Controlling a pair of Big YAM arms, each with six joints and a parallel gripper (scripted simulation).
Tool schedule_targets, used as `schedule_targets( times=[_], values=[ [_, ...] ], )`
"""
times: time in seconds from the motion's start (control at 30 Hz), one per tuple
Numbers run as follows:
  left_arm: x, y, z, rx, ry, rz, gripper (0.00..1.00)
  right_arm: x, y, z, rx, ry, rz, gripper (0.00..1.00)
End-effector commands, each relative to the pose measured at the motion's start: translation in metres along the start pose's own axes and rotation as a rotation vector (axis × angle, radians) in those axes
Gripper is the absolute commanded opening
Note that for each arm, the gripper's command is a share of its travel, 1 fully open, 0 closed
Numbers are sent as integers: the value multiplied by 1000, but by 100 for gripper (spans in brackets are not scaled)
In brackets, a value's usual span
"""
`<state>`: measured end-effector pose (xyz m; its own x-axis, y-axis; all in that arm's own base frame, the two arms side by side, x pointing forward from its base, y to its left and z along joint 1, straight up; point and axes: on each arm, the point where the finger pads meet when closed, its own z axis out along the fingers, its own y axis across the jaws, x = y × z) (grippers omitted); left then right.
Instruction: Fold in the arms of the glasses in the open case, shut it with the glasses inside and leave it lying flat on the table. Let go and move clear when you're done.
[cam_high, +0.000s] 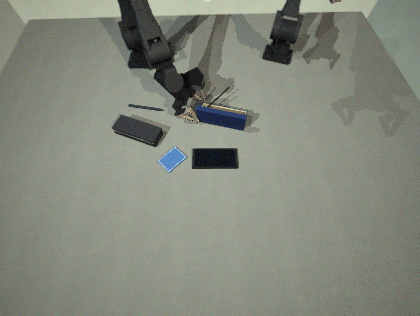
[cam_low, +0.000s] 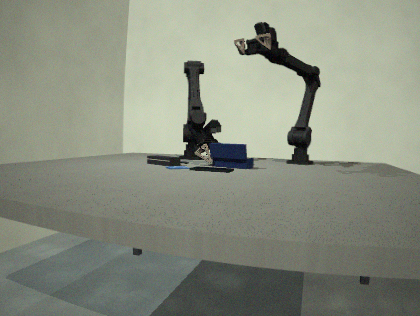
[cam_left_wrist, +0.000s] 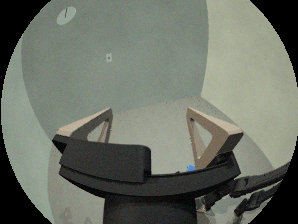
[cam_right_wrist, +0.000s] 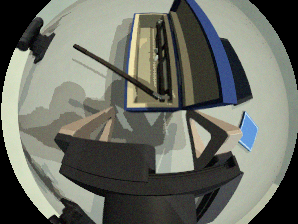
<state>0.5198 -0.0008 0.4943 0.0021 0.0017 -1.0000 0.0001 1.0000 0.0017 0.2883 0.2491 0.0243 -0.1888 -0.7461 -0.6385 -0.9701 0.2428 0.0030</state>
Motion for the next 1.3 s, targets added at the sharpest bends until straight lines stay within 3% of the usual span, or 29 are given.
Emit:
schedule_targets(
  times=[0.0,0.13,0.4,0.43,0.53,0.57,0.6,1.1,1.13,1.27],
  values=[
    [4,4,7,-6,-4,-13,100,-16,-8,6,13,-21,-15,96],
    [4,4,7,-6,-4,-13,100,-31,-19,9,29,-42,-29,96],
    [4,4,7,-6,-4,-13,100,-23,-13,20,20,-32,-23,96],
    [4,4,7,-6,-4,-14,100,-26,-15,19,21,-37,-25,57],
    [4,4,7,-6,-4,-13,100,-28,-16,19,20,-41,-26,57],
    [4,4,7,-6,-4,-13,100,-16,-14,18,22,-23,-6,57],
    [4,4,7,-6,-4,-14,100,-28,-24,16,39,-43,-18,57],
    [4,4,7,-6,-4,-14,100,-31,-30,11,54,-54,-13,57],
    [4,4,7,-6,-4,-14,100,-24,-20,12,39,-43,-12,57],
    [4,4,7,-6,-4,-14,100,-38,-32,5,66,-70,-23,57]
  ],
)
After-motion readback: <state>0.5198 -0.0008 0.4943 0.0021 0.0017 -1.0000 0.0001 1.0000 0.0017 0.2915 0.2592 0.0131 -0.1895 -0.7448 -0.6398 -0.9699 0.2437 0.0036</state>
